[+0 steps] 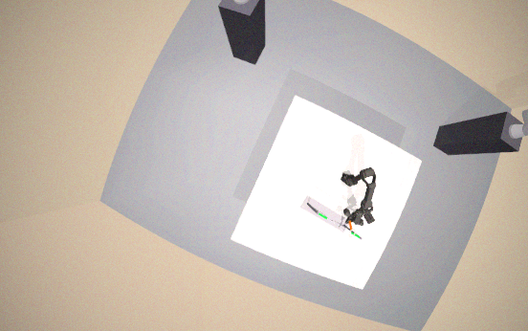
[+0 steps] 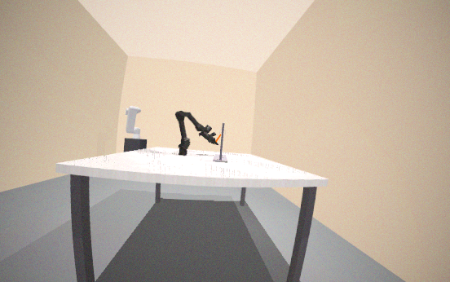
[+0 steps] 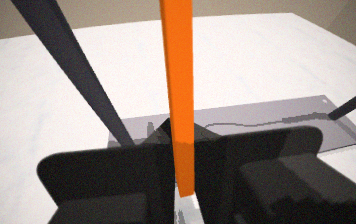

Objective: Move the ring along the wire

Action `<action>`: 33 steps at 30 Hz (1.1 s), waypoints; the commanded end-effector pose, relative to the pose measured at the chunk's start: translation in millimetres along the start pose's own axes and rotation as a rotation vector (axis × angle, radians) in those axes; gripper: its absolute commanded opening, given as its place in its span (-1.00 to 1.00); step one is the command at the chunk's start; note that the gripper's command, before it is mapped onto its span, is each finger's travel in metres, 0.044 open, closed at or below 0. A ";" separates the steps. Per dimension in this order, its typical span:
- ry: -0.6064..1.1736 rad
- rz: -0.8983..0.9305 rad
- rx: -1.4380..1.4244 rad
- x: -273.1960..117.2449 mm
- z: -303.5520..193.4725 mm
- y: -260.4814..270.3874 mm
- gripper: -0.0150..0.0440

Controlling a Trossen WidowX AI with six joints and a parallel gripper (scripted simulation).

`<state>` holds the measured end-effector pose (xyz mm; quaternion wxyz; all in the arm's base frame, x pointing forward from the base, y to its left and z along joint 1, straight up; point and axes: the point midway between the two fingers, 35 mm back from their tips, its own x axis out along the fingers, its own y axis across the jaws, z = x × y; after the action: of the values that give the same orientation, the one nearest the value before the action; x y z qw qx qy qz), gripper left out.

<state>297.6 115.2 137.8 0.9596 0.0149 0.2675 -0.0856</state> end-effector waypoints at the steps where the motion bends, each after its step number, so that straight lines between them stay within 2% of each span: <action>1: -0.001 -0.005 0.004 0.2 -0.5 -0.8 -1.00; 7: -0.001 -0.005 0.004 0.2 -0.5 -0.8 -1.00; 19: 0.001 0.000 0.000 -2.0 -0.2 0.2 0.05; 33: 0.002 -0.005 0.004 -49.7 -0.9 -0.4 0.05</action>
<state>258.9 123.0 157.0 0.9583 0.0130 0.2726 -0.0849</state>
